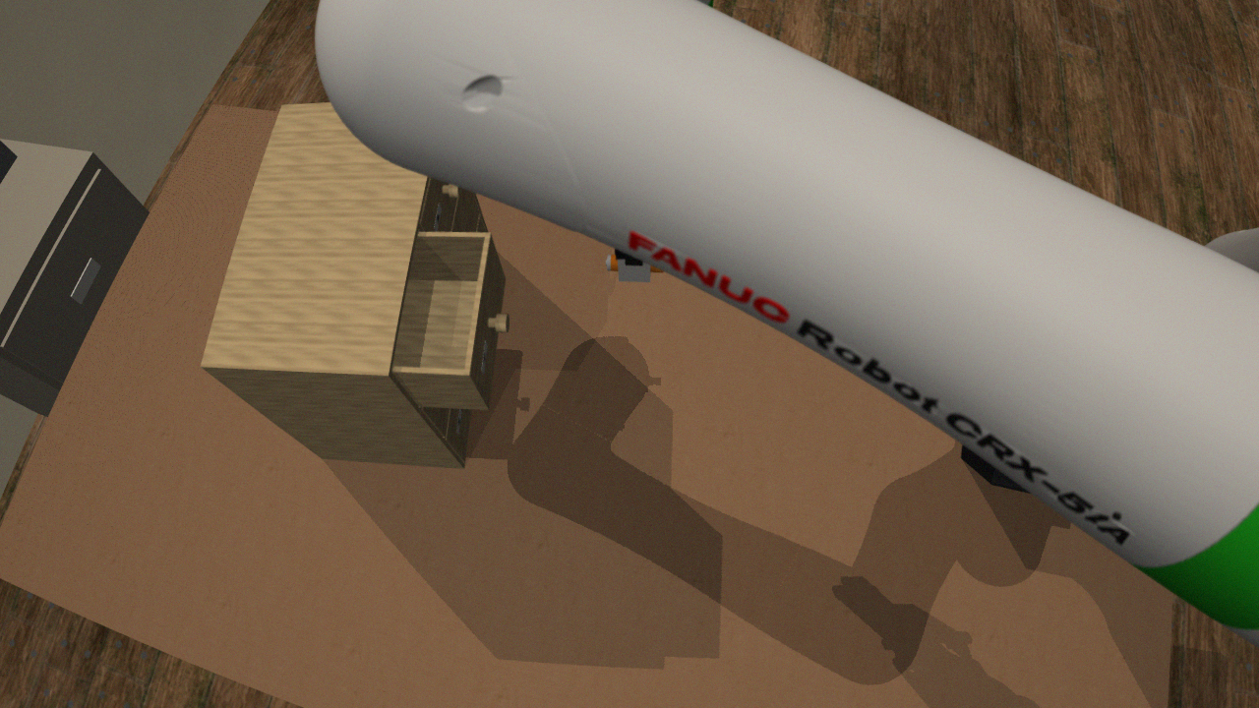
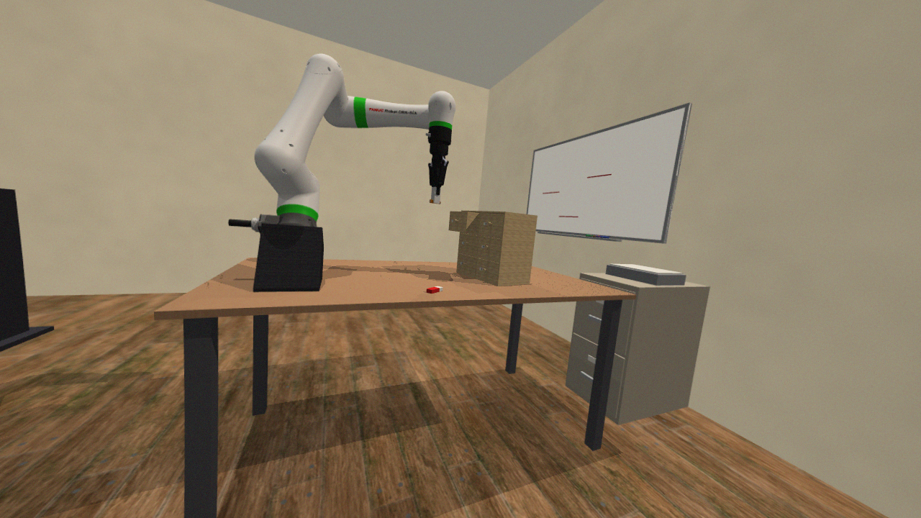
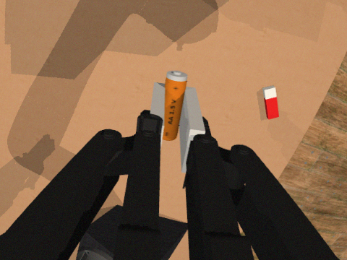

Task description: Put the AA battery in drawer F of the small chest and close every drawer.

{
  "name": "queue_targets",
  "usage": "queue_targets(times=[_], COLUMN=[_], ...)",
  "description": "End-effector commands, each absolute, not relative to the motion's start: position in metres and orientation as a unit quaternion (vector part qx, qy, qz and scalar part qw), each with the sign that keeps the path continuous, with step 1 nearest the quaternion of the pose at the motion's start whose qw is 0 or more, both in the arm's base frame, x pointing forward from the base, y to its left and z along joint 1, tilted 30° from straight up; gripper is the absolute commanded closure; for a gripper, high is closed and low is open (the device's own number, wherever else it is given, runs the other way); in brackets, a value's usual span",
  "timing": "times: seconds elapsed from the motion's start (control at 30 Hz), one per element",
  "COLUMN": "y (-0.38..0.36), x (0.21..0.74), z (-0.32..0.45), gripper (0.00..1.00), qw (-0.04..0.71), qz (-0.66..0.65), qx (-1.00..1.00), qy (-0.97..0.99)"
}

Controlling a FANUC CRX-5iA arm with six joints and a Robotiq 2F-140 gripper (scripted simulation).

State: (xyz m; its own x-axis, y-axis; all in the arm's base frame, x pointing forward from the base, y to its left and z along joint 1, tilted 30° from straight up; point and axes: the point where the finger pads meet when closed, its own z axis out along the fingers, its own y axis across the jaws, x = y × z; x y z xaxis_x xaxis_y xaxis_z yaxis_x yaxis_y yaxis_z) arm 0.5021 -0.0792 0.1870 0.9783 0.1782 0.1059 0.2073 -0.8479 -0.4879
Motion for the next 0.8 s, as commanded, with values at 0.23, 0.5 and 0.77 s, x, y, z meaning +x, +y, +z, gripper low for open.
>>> queue_targets(times=[0.23,0.5,0.77], y=[-0.0835,-0.0842,-0.0842], x=[0.5022,0.5022,0.5021], z=[0.1944,0.1956,0.1956], gripper=[0.94,0.94,0.94], qw=[0.257,0.257,0.257], qz=[-0.028,-0.028,-0.031], qx=[-0.961,-0.961,-0.961], qy=[-0.100,-0.100,-0.100])
